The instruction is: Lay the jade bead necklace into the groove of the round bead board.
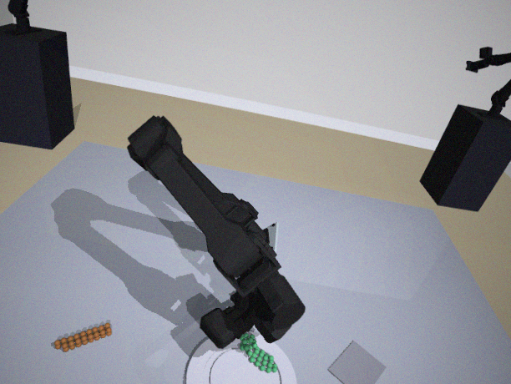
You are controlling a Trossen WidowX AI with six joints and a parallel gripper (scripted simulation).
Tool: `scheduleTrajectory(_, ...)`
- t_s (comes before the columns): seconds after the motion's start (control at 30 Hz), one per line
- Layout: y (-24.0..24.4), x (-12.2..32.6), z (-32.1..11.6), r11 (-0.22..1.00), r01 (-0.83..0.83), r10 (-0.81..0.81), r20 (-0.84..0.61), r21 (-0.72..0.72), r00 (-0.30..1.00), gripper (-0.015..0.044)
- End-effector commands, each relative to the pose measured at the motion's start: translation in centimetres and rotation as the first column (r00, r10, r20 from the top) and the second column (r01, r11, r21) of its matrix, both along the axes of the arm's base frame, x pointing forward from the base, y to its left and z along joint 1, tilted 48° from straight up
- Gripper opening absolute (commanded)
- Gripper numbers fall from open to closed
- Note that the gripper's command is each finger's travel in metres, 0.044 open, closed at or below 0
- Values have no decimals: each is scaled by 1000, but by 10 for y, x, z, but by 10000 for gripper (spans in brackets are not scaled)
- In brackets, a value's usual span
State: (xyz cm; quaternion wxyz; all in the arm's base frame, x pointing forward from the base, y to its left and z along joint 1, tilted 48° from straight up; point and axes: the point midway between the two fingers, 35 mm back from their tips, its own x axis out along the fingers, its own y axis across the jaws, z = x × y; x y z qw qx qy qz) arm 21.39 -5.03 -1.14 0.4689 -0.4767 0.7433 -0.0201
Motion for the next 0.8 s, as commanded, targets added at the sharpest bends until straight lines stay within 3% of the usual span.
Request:
scheduleTrajectory(0.0,0,0,0,1000,0,0,1,0,1000,15)
scheduleTrajectory(0.77,0,0,0,1000,0,0,1,0,1000,0)
